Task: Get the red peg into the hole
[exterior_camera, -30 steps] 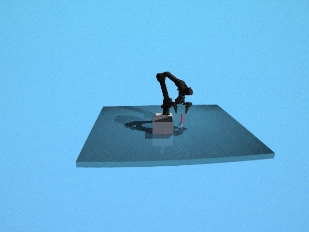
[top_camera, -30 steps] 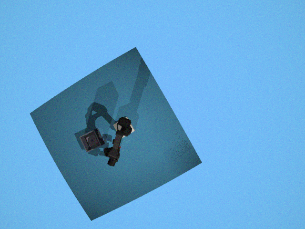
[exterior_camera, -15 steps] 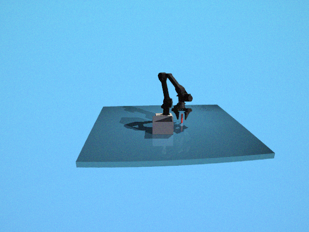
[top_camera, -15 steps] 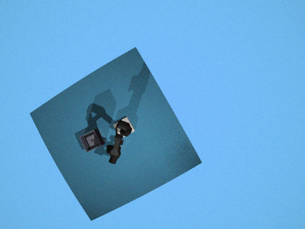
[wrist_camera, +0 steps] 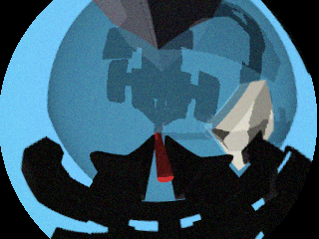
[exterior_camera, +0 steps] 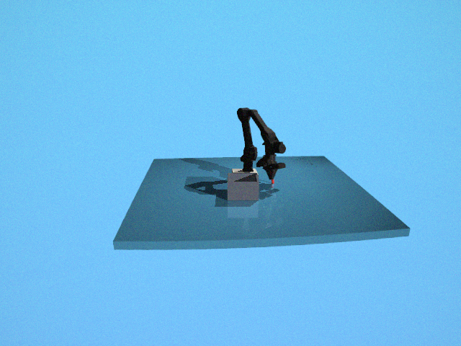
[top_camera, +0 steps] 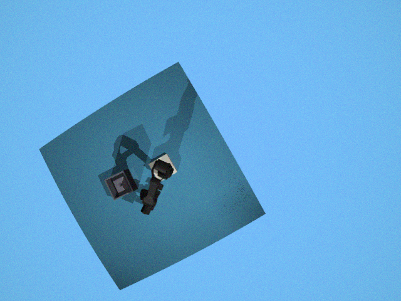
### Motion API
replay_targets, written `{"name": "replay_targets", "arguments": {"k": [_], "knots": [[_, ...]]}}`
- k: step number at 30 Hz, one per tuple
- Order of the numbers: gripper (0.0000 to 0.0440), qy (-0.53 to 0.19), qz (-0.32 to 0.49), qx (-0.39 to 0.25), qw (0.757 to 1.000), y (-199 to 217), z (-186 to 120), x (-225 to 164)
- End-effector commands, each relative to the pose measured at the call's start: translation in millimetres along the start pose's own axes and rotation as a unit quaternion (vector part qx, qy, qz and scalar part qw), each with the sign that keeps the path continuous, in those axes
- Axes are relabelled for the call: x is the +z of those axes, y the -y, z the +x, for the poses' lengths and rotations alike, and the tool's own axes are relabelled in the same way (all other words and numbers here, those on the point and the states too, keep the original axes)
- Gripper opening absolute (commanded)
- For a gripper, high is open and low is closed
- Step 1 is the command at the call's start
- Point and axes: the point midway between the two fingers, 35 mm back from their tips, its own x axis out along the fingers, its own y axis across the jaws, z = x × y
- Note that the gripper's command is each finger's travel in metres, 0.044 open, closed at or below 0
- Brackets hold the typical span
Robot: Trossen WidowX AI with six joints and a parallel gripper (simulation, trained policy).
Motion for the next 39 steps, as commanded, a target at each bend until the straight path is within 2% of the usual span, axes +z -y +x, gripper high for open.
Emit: {"name": "replay_targets", "arguments": {"k": [1, 11, 21, 39], "knots": [[0.0, 0.005, -0.009, 0.012, 1.0, -8, -8, 4], [0.0, 0.054, -0.046, 0.043, 0.997, -30, -51, 29], [0.0, 0.102, -0.047, 0.059, 0.992, -48, -93, 67], [0.0, 0.153, 0.017, 0.05, 0.987, -50, -111, 149]]}}
